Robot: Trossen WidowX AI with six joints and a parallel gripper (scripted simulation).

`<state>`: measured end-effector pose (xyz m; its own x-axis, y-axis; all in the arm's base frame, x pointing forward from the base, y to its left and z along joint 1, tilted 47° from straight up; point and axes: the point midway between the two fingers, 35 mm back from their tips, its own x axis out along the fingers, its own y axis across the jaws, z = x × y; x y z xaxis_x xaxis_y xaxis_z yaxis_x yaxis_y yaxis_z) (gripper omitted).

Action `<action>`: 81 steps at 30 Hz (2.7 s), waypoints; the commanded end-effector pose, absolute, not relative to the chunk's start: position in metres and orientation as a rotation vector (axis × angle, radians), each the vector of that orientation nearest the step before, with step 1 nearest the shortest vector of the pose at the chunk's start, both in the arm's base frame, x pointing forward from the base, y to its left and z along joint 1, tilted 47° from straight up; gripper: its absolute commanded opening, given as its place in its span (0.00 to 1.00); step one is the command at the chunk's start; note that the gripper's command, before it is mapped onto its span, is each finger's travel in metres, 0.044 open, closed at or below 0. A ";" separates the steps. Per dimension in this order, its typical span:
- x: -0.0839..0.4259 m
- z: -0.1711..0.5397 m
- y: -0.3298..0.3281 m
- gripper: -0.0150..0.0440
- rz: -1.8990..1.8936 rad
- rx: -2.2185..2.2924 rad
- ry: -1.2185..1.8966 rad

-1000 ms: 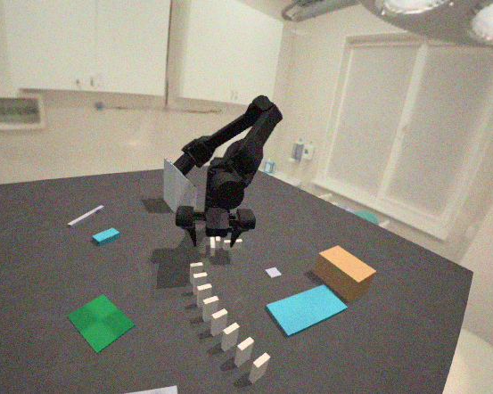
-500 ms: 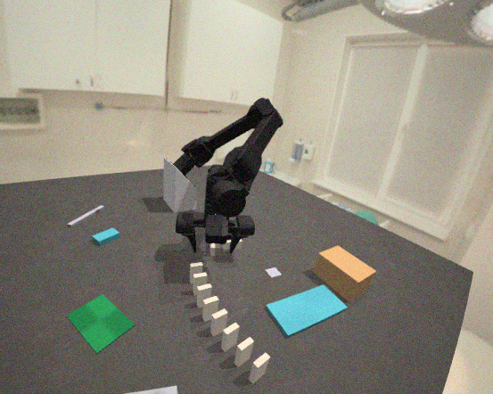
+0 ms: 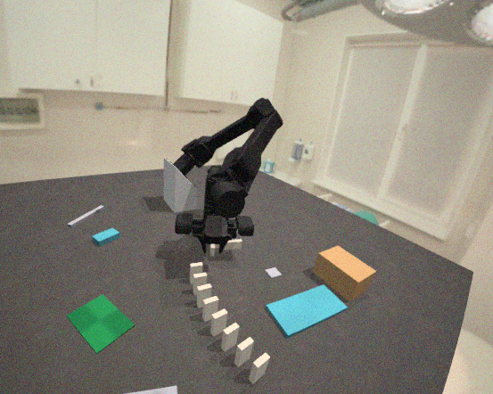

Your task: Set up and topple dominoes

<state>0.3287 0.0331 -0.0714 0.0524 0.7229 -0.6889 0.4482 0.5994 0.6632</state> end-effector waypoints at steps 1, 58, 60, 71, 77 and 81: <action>0.328 -0.072 0.034 0.38 0.275 1.014 1.584; 0.304 0.180 0.095 0.30 0.341 0.647 1.473; 0.305 0.173 0.096 0.30 0.310 0.604 1.453; 0.315 0.147 0.105 0.30 0.149 0.424 1.284; 0.321 0.141 0.110 0.30 0.071 0.369 1.159; 0.324 0.140 0.114 0.30 0.027 0.348 1.067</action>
<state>0.3231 0.1111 0.1408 0.4264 0.2301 -0.8748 0.1341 0.9403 0.3127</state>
